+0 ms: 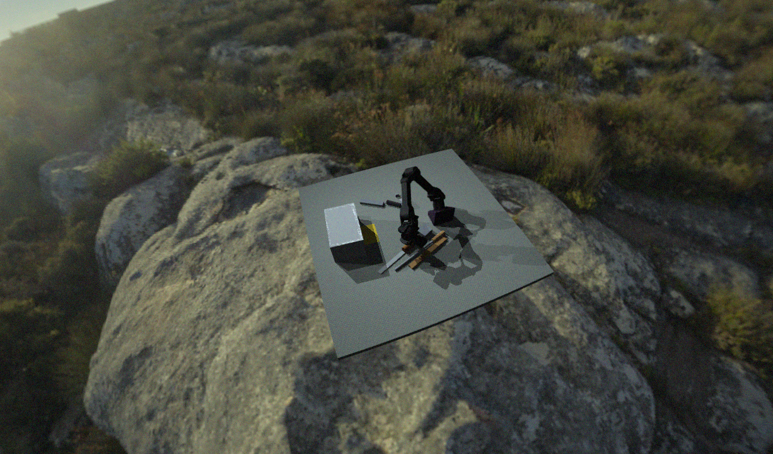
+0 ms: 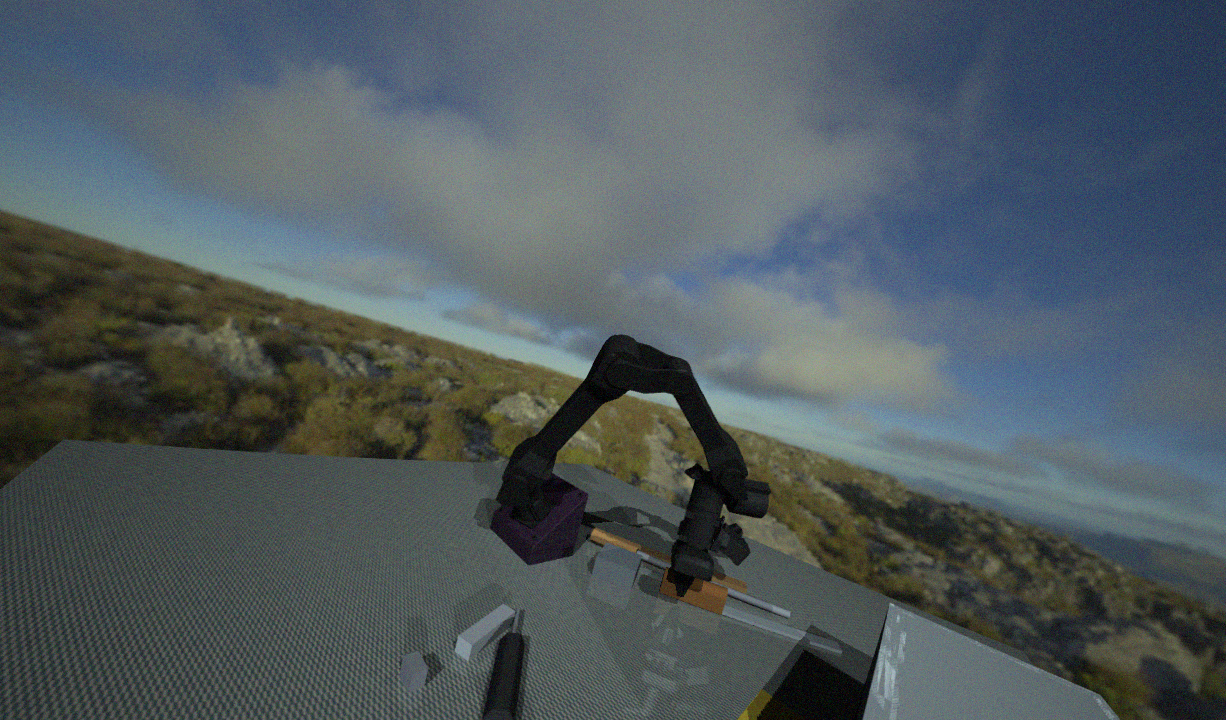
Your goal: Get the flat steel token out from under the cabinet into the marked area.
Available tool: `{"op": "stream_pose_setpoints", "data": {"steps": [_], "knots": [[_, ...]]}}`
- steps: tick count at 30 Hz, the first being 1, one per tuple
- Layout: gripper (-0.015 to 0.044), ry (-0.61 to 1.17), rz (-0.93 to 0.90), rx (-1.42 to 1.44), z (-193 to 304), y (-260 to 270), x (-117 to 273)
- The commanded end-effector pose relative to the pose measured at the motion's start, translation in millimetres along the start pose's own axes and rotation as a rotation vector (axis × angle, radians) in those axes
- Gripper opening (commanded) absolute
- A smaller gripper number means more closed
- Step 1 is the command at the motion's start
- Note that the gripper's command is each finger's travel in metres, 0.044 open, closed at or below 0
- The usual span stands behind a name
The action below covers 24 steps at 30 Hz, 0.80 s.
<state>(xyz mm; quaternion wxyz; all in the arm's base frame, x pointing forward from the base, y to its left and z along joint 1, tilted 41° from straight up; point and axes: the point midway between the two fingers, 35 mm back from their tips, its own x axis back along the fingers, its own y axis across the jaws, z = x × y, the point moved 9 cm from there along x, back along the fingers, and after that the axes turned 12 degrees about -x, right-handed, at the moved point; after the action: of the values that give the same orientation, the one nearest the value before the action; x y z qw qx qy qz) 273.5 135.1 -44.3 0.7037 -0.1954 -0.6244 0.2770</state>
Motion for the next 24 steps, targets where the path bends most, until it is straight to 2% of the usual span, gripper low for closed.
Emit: {"op": "stream_pose_setpoints", "data": {"steps": [1, 24], "knots": [[0.0, -0.001, 0.002, 0.003, 1.1, -7.9, 0.6], [0.0, 0.0, 0.005, 0.01, 4.3, -37.0, 0.2]]}}
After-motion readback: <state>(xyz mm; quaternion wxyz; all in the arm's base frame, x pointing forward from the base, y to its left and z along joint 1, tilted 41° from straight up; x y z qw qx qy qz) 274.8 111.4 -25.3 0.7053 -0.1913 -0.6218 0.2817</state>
